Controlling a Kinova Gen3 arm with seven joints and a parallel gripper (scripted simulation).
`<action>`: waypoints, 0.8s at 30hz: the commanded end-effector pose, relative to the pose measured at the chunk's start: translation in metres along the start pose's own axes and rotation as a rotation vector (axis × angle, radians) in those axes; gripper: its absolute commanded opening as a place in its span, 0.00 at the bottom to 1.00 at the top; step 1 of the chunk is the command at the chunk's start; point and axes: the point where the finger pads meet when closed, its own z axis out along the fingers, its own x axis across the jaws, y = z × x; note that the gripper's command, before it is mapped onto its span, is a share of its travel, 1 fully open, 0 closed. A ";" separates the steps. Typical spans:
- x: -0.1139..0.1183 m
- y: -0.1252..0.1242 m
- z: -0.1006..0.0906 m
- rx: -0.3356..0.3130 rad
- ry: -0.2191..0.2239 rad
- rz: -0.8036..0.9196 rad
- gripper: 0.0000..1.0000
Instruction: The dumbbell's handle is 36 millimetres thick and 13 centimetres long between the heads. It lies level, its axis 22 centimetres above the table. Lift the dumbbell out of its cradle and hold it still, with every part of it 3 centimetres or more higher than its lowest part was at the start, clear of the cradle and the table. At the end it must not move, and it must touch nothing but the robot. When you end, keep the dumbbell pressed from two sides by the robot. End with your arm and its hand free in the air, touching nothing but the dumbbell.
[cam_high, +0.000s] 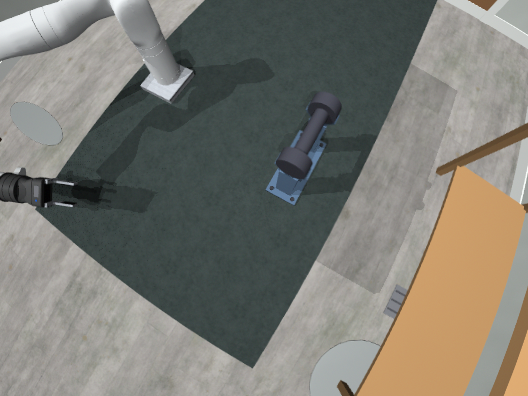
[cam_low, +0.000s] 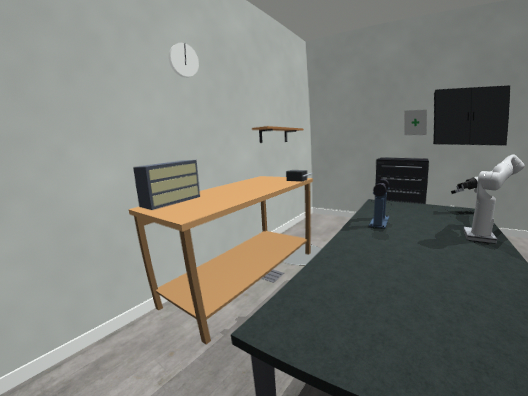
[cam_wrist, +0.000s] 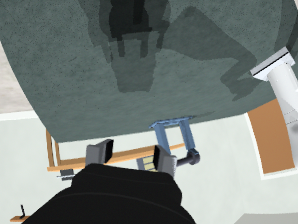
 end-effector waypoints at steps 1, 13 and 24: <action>0.000 0.001 0.000 0.001 -0.001 -0.002 1.00; 0.004 0.006 0.009 0.021 0.008 -0.022 1.00; 0.017 0.016 0.034 0.082 0.035 -0.080 1.00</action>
